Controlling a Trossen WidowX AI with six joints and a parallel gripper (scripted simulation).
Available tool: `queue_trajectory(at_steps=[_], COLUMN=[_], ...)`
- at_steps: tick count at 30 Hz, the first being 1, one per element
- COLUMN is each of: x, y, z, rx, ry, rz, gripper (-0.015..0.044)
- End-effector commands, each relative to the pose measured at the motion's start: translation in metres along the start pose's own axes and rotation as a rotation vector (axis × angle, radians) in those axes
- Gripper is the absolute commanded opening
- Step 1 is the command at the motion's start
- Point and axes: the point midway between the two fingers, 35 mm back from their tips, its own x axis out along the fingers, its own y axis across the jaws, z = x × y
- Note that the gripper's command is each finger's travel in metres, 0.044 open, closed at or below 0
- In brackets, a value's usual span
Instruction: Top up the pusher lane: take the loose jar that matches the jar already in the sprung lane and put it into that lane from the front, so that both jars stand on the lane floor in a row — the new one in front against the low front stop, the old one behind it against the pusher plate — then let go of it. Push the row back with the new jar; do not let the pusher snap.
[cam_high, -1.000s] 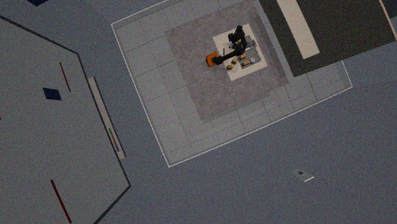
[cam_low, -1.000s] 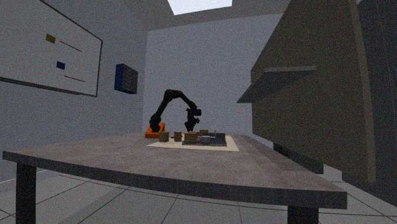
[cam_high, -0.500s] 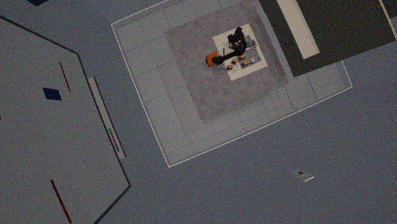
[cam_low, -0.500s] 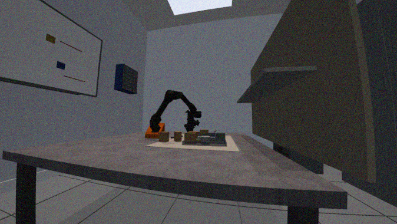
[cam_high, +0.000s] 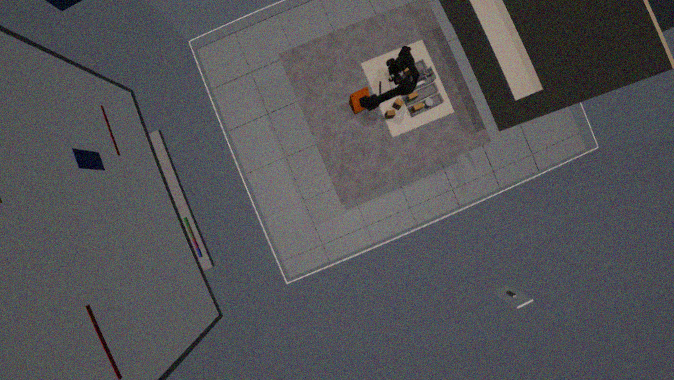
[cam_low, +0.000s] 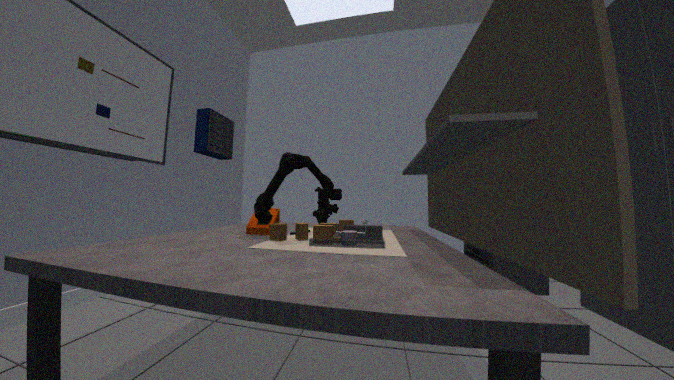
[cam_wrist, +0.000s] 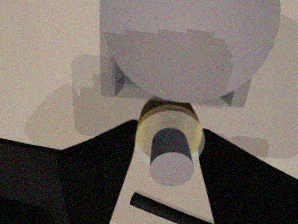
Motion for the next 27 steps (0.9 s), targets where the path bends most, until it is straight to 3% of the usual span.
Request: queue_trajectory(at_steps=[1, 2, 12, 27], x=[-0.002, -0.004, -0.028, -0.102], y=[-0.001, -0.001, 0.009, -0.008], z=[-0.003, -0.005, -0.023, 0.002], rx=[0.003, 0.008, -0.029, -0.005], ry=[0.005, 0.009, 0.047, 0.0], rz=[0.007, 0.015, 0.017, -0.001], gripper=[0.0026, 0.0, 0.0, 0.0])
